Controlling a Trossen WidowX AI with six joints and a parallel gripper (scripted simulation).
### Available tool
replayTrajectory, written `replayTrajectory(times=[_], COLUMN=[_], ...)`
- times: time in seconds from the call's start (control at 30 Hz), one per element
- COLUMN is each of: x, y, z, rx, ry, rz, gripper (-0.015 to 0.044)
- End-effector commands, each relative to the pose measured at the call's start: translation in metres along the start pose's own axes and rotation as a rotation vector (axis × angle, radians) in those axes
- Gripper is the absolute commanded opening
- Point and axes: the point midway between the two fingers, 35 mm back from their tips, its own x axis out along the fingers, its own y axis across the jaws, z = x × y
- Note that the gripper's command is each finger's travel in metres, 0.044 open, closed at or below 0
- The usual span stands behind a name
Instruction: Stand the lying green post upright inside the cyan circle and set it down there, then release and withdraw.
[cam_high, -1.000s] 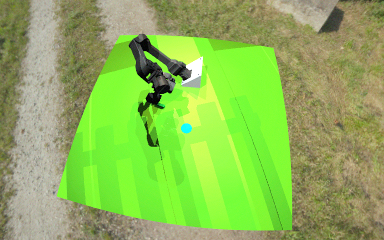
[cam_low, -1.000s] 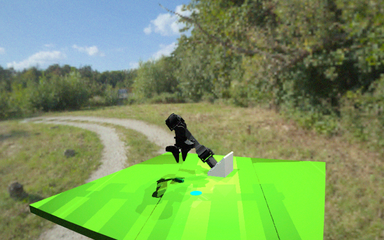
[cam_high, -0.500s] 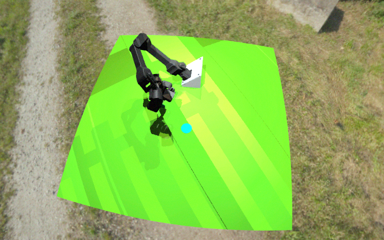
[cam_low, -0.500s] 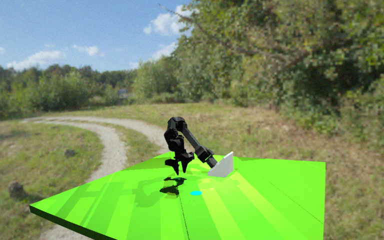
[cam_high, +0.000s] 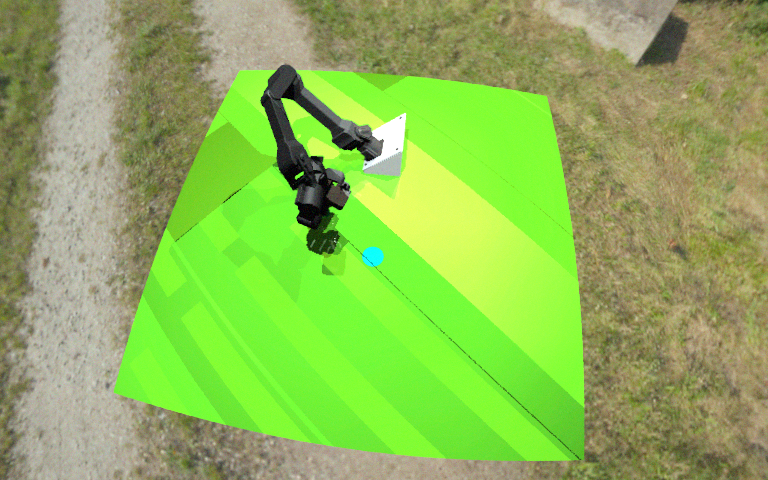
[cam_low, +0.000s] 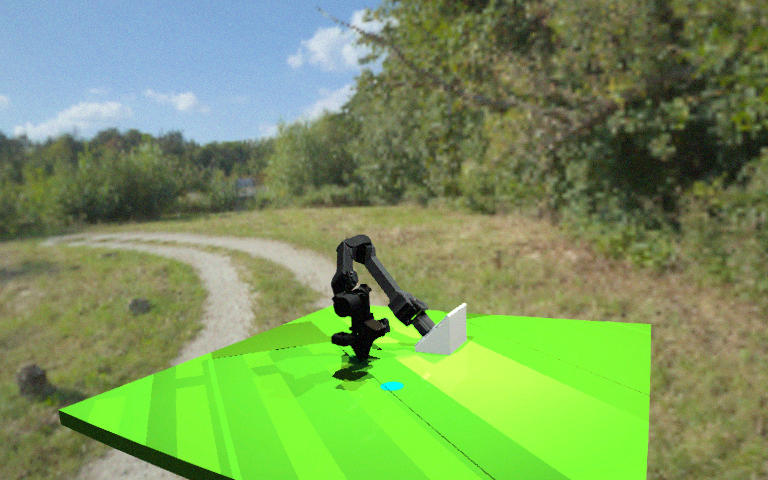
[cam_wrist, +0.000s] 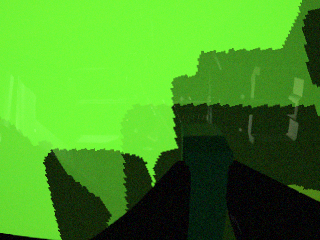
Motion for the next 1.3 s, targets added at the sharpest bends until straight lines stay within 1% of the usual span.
replayTrajectory(times=[0.0, 0.13, 1.27], x=[0.001, -0.003, -0.108], y=[0.002, 0.001, 0.000], z=[0.000, 0.000, 0.002], rx=[-0.006, -0.007, -0.009], ry=[0.005, 0.003, -0.001], rz=[0.001, 0.001, 0.005], gripper=[0.0023, 0.0023, 0.0023])
